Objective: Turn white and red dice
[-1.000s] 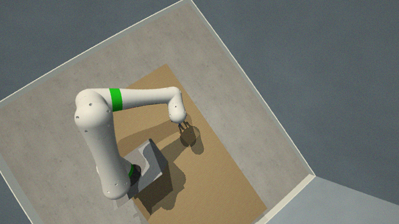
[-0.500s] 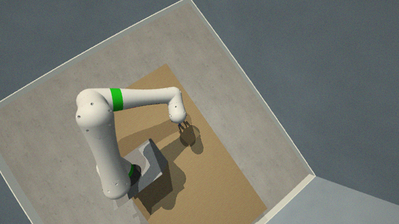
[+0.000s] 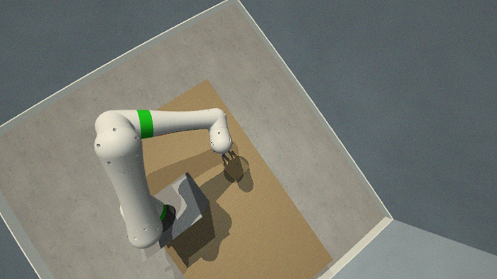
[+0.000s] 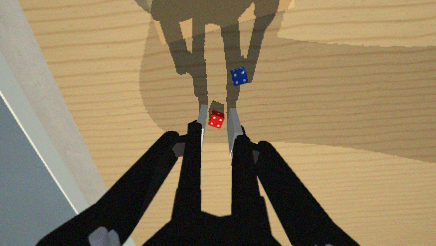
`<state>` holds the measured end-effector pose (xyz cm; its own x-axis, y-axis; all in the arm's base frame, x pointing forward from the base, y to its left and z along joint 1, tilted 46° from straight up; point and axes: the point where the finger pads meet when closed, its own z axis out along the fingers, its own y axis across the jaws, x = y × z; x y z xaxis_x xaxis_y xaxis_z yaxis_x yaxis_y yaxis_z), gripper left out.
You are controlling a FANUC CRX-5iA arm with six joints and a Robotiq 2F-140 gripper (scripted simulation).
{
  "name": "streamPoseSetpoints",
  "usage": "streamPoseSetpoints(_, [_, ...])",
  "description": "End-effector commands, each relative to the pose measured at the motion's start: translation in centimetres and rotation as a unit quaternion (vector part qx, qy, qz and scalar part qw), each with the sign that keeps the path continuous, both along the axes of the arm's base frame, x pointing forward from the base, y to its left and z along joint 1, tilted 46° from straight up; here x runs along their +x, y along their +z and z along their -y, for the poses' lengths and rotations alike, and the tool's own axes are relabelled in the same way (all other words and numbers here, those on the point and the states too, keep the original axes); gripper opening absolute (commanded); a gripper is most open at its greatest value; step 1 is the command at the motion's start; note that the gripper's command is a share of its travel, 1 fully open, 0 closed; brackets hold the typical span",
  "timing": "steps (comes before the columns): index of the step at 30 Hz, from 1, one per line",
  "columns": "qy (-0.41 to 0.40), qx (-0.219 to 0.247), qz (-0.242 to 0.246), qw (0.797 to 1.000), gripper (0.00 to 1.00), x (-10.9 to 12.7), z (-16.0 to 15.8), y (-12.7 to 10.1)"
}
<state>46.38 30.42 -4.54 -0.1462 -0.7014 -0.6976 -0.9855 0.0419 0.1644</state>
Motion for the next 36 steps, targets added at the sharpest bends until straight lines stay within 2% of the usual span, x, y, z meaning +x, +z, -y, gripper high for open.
streamPoseSetpoints(1, [0.0,0.0,0.0,1.0,0.19,0.02,0.02,0.01])
streamPoseSetpoints(13, [0.0,0.0,0.0,1.0,0.19,0.02,0.02,0.01])
streamPoseSetpoints(14, [0.0,0.0,0.0,1.0,0.07,0.02,0.02,0.01])
streamPoseSetpoints(36, [0.0,0.0,0.0,1.0,0.07,0.02,0.02,0.01])
